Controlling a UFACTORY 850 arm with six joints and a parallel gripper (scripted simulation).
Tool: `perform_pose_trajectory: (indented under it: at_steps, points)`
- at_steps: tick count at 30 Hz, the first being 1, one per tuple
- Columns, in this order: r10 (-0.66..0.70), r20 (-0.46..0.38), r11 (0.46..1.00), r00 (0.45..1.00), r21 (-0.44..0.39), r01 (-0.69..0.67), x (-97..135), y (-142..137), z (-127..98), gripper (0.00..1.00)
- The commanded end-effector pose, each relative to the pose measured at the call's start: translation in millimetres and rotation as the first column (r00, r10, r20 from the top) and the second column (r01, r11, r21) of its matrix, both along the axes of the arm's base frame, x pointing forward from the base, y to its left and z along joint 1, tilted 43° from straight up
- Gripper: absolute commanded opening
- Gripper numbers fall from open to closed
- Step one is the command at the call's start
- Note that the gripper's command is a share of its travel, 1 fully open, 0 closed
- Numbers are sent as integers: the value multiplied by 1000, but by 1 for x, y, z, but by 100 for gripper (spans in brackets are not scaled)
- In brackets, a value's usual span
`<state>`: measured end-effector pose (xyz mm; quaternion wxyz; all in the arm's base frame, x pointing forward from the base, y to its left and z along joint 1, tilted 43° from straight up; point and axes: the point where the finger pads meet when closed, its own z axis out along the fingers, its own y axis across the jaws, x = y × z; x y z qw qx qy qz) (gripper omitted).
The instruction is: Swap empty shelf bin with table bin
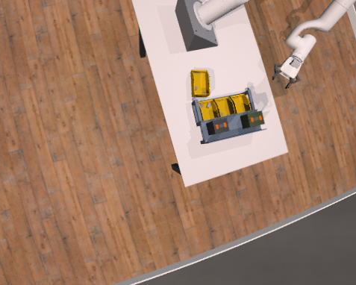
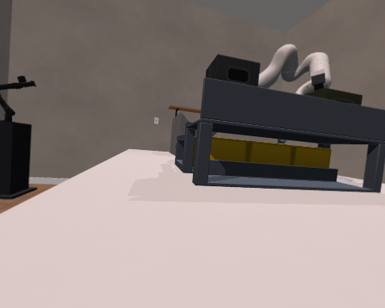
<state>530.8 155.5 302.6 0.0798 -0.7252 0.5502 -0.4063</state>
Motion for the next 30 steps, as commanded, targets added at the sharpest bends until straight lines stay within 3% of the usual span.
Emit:
perform_pose_trajectory:
  at_steps: [1, 30]
  points:
    - [-1, 1, 1000, 1000, 0, 1, 0, 0, 1, 100]
    - [-12, -5, 1000, 1000, 0, 12, 0, -4, -1, 100]
